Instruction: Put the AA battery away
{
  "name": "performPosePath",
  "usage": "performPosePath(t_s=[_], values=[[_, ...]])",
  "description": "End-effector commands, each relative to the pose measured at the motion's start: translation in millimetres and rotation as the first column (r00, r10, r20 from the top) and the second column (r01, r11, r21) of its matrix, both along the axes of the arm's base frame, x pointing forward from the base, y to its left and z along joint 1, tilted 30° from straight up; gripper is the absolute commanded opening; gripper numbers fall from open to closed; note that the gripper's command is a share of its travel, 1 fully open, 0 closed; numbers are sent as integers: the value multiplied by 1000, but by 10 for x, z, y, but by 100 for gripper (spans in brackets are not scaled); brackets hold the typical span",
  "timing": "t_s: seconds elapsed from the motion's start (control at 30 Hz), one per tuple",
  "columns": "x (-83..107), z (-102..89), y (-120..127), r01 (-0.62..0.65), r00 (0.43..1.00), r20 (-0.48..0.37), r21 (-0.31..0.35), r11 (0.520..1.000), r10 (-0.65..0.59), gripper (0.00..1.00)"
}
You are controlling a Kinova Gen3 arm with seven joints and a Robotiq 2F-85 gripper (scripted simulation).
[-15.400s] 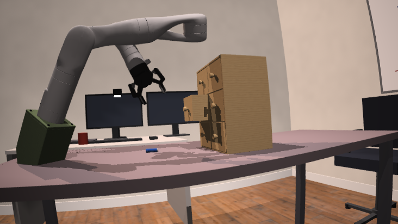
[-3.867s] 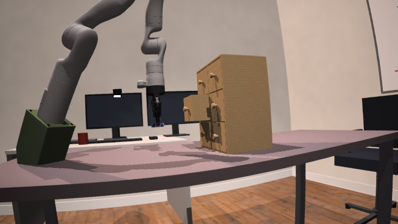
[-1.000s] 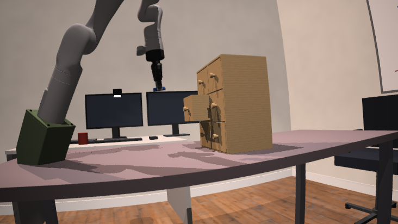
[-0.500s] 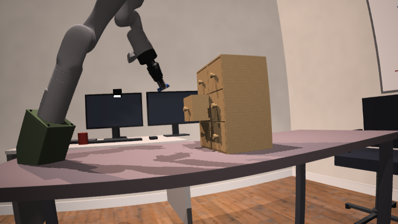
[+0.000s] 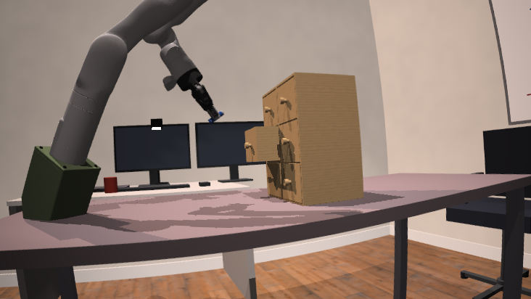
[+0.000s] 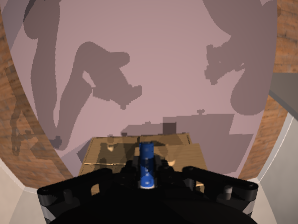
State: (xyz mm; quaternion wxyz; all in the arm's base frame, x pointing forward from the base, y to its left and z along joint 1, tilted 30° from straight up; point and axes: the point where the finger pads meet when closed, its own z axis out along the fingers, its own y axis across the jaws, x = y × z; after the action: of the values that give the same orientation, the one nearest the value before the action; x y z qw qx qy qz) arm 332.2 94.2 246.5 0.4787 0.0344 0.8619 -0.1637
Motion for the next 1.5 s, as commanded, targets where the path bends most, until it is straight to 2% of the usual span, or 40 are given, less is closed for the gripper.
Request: performPosePath(t_s=[0.0, 0.7, 1.17, 1.47], values=[[-40, -69, 104, -71, 997, 18, 3, 997, 71, 9], [66, -20, 98, -73, 997, 23, -8, 997, 73, 9], [316, 96, 85, -73, 997, 23, -8, 997, 73, 9], [585, 221, 71, -73, 997, 23, -8, 997, 73, 9]])
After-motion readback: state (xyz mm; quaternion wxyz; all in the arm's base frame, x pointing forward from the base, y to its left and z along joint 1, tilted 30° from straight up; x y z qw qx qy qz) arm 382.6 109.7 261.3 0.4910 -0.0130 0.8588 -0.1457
